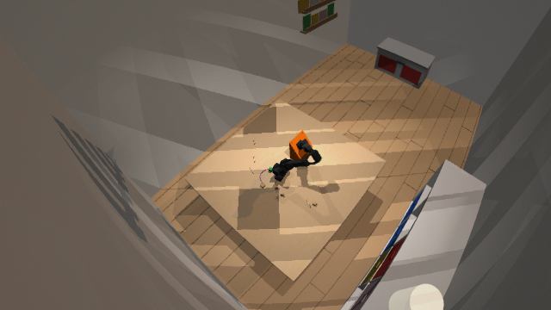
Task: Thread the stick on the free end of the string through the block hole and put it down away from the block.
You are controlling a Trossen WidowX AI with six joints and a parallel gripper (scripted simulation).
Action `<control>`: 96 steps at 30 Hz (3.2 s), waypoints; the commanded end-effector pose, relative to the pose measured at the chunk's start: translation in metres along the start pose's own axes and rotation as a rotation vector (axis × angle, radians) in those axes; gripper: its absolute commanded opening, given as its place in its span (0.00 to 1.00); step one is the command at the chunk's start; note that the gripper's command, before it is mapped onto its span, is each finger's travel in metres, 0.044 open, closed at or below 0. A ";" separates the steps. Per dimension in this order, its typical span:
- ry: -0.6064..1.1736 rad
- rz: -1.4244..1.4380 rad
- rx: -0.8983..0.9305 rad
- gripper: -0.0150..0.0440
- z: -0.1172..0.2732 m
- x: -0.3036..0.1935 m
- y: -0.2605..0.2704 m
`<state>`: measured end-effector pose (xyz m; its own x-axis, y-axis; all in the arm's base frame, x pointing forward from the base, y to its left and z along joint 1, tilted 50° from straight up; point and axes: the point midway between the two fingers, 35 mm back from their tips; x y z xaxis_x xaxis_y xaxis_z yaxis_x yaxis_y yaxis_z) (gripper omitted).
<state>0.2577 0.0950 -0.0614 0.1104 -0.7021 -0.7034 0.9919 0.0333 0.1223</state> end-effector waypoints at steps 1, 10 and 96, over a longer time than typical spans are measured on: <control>0.006 0.014 0.000 0.25 -0.002 -0.003 0.003; 0.006 0.014 0.000 0.25 -0.002 -0.003 0.003; -0.003 -0.003 0.019 1.00 0.103 0.009 0.005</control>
<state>0.2568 0.0155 0.0048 0.1072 -0.7042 -0.7018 0.9909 0.0179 0.1334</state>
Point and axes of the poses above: the point midway between the two fingers, 35 mm back from their tips, its own z axis back along the fingers, its own y axis across the jaws, x = y × z, and after that the axes turned 3 degrees about -z, right-handed
